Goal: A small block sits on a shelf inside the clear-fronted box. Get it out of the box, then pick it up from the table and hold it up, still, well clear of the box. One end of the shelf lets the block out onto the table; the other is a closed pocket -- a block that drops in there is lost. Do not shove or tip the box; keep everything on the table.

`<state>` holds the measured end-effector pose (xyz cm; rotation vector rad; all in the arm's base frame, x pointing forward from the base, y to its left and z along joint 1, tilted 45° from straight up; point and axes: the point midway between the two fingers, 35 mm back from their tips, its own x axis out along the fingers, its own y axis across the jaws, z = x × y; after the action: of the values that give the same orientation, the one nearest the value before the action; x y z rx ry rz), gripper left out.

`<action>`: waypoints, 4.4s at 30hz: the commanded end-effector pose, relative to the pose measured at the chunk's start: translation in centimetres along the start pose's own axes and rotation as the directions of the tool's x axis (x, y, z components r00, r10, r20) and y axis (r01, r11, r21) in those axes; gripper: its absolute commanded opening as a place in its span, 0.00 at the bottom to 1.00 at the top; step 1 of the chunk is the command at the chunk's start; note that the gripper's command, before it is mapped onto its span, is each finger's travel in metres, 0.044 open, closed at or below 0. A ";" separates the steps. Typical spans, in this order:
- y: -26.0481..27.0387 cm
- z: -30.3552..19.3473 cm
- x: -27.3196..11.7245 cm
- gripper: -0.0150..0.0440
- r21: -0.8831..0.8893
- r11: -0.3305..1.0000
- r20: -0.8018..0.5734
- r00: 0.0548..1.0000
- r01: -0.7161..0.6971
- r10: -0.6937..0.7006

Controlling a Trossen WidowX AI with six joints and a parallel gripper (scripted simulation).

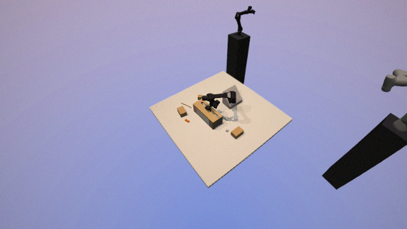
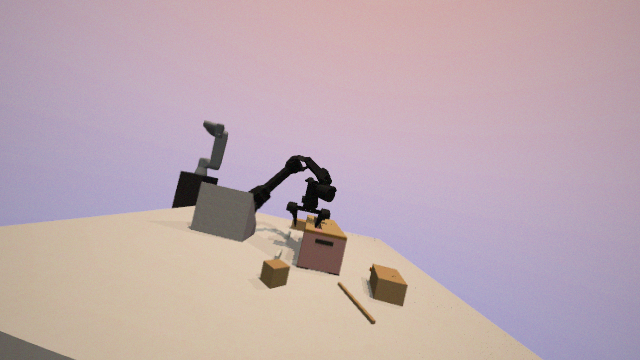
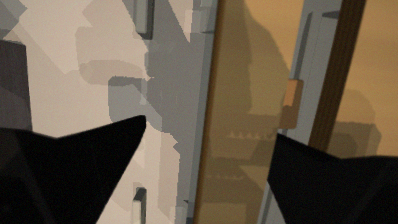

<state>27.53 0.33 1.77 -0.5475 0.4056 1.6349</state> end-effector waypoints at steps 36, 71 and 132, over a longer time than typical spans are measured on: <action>0.0 6.9 1.4 0.93 0.005 1.000 0.008 1.000 0.002 -0.002; -0.2 9.4 -5.5 0.74 0.315 0.945 -0.081 0.995 0.087 -0.064; 3.6 13.4 -5.1 0.74 -0.612 -0.696 -0.175 0.923 -0.375 -0.344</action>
<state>24.34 2.25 15.28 1.8425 1.5507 -0.5041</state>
